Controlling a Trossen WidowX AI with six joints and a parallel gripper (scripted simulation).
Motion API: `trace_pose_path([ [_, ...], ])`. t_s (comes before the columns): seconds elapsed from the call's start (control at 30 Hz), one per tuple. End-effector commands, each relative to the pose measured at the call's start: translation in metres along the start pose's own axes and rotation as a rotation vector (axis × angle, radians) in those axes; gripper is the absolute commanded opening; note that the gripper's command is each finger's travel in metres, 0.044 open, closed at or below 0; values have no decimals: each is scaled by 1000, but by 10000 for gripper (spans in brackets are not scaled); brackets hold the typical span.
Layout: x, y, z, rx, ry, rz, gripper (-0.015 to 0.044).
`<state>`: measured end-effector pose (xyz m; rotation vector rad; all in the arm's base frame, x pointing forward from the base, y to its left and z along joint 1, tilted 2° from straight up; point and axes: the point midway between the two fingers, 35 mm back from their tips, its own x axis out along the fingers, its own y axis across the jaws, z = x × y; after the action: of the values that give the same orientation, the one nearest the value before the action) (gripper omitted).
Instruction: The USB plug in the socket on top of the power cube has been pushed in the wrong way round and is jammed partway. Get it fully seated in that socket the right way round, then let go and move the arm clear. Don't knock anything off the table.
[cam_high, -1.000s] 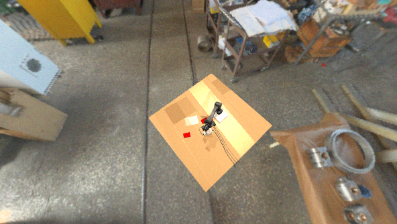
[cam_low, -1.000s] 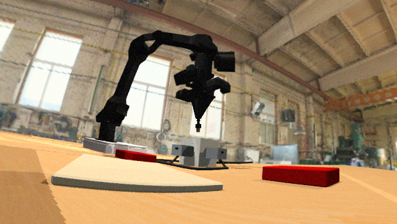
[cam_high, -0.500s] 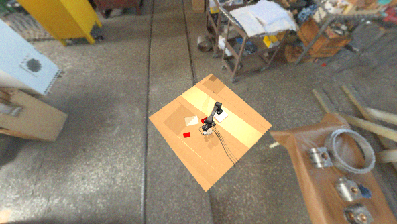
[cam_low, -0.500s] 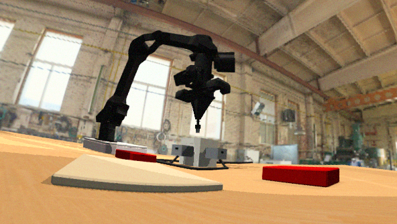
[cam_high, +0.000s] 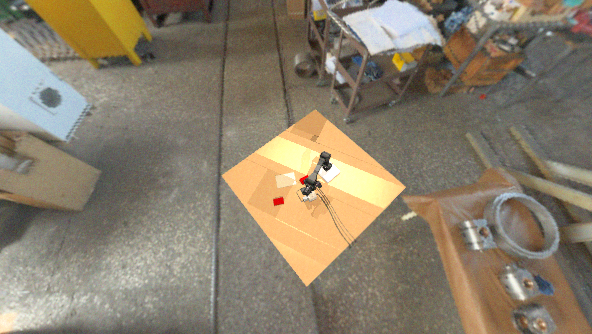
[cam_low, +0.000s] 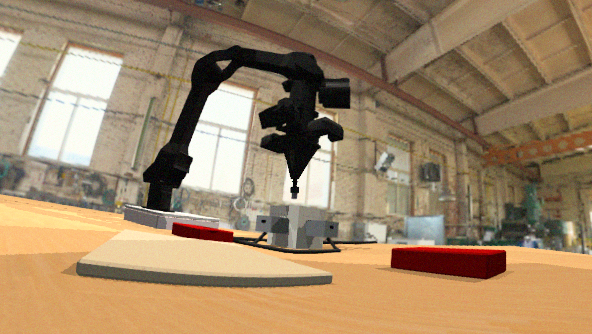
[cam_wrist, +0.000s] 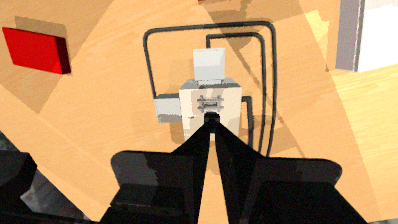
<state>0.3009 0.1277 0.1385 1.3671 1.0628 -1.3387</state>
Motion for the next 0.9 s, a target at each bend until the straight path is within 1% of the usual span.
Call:
trace_pose_path([
  [0.0, 0, 1, 1, -7, -2, 6, 0],
  [0.87, 3, 1, 2, -29, -5, 6, 0],
])
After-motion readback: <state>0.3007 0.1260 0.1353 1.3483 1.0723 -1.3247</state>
